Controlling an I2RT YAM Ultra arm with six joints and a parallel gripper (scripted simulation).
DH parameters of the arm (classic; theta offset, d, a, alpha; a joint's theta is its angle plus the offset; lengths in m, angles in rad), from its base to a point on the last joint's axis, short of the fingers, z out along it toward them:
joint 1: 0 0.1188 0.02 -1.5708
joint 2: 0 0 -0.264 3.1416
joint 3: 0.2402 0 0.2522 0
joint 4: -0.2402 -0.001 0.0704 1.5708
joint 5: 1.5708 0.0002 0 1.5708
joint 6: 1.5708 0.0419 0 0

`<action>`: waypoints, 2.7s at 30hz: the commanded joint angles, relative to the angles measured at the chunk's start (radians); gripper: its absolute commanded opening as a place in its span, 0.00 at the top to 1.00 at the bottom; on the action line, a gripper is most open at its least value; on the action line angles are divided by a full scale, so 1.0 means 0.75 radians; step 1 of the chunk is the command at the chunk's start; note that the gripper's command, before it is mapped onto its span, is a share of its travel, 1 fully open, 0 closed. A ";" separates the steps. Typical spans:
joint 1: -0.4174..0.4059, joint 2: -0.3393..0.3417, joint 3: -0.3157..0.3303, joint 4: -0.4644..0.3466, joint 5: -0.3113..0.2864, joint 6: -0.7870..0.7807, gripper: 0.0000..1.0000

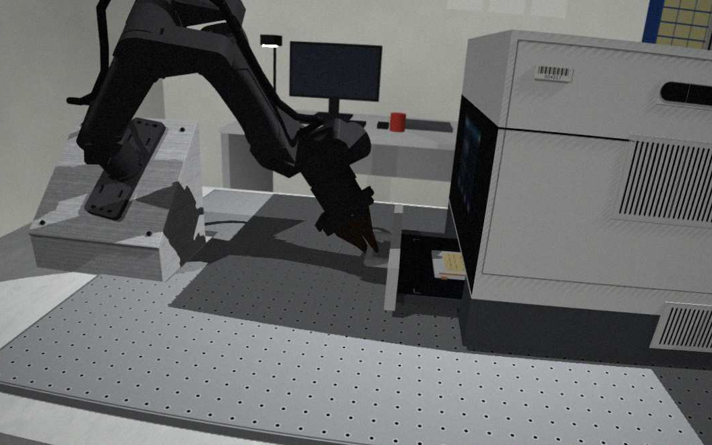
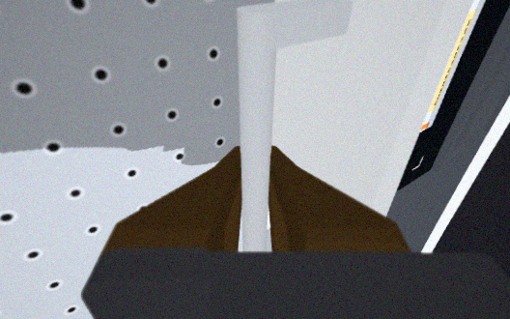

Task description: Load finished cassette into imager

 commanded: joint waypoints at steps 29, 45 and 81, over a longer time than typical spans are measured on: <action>-0.015 0.120 0.258 -0.071 -0.060 -0.053 1.00; -0.010 0.115 0.256 -0.062 -0.060 -0.050 1.00; -0.046 0.167 0.262 0.127 -0.140 -0.058 1.00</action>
